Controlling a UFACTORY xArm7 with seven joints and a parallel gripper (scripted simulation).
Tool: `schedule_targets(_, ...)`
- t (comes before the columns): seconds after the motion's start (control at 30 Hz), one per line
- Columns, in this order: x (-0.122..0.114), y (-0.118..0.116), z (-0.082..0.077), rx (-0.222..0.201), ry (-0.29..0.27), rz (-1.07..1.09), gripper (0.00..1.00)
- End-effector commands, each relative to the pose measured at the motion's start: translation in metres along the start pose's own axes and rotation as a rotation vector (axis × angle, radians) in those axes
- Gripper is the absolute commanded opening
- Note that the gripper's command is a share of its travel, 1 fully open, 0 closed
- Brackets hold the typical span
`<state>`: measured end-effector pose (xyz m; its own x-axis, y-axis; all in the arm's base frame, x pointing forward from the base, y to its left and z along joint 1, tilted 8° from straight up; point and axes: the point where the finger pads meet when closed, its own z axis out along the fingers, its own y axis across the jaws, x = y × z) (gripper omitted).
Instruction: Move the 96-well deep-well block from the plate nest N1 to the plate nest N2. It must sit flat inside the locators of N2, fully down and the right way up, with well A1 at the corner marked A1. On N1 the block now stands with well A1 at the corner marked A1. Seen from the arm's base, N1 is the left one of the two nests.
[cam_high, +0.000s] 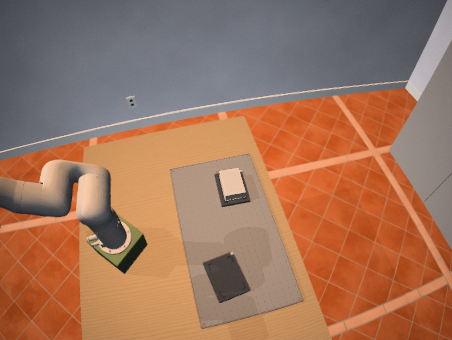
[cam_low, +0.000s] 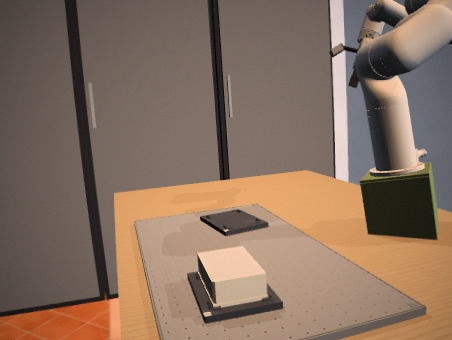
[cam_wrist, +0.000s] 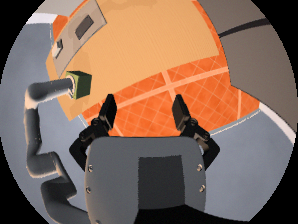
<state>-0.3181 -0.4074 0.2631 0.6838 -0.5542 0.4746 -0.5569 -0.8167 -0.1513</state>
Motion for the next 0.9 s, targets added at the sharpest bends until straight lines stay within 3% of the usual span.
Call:
schedule_targets(0.0,0.014,0.0,-0.006,-0.04,-0.012,-0.039,1.0)
schedule_targets(0.33,0.057,-0.002,-0.021,-0.039,-0.011,-0.039,1.0)
schedule_targets(0.47,0.076,-0.005,-0.025,-0.115,-0.042,-0.143,1.0)
schedule_targets(0.53,0.076,-0.005,-0.025,-0.115,-0.042,-0.143,1.0)
schedule_targets(0.87,0.124,-0.014,-0.036,-0.115,-0.041,-0.143,1.0)
